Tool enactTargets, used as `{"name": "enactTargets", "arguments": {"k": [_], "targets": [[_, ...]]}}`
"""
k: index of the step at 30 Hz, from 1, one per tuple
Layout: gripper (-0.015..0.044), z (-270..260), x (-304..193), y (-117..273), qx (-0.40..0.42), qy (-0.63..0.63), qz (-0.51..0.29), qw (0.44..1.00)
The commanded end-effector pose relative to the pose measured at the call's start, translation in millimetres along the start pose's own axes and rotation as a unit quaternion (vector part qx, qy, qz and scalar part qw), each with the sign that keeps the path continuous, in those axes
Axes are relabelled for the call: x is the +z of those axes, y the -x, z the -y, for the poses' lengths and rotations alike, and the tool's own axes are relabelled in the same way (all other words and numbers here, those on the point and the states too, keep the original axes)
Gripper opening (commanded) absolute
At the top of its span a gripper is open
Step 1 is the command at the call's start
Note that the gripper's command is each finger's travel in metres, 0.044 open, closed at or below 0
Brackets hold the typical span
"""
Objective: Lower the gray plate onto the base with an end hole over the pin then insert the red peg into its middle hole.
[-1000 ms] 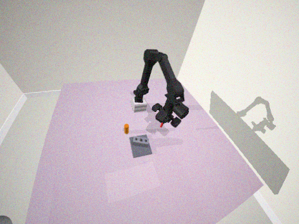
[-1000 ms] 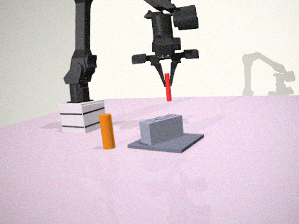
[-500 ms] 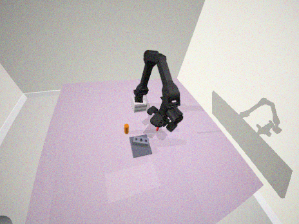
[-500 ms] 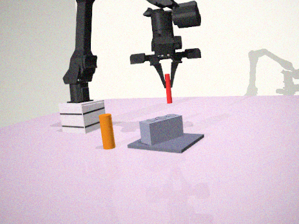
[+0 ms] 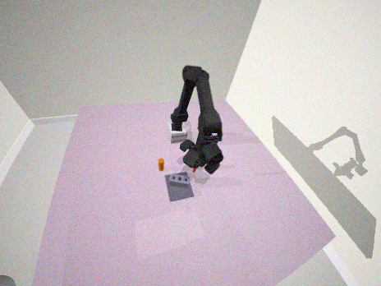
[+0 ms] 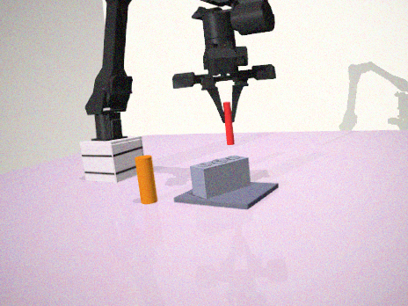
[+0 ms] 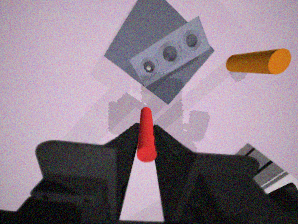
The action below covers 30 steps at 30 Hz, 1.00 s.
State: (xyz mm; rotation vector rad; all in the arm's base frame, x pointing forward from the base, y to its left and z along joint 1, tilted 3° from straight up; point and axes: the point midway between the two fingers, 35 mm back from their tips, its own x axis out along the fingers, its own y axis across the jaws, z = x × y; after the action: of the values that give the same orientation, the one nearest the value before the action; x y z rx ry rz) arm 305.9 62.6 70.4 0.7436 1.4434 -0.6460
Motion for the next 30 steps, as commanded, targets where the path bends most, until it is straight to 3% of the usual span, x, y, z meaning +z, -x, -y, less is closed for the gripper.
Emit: {"name": "enactTargets", "arguments": {"k": [1, 21, 30], "targets": [[0.0, 1, 11, -2, -0.001, 0.0, -0.001, 1.0], [0.0, 20, 71, -1, -0.003, -0.002, -0.002, 1.0], [0.0, 22, 75, -1, -0.003, -0.002, -0.002, 1.0]]}}
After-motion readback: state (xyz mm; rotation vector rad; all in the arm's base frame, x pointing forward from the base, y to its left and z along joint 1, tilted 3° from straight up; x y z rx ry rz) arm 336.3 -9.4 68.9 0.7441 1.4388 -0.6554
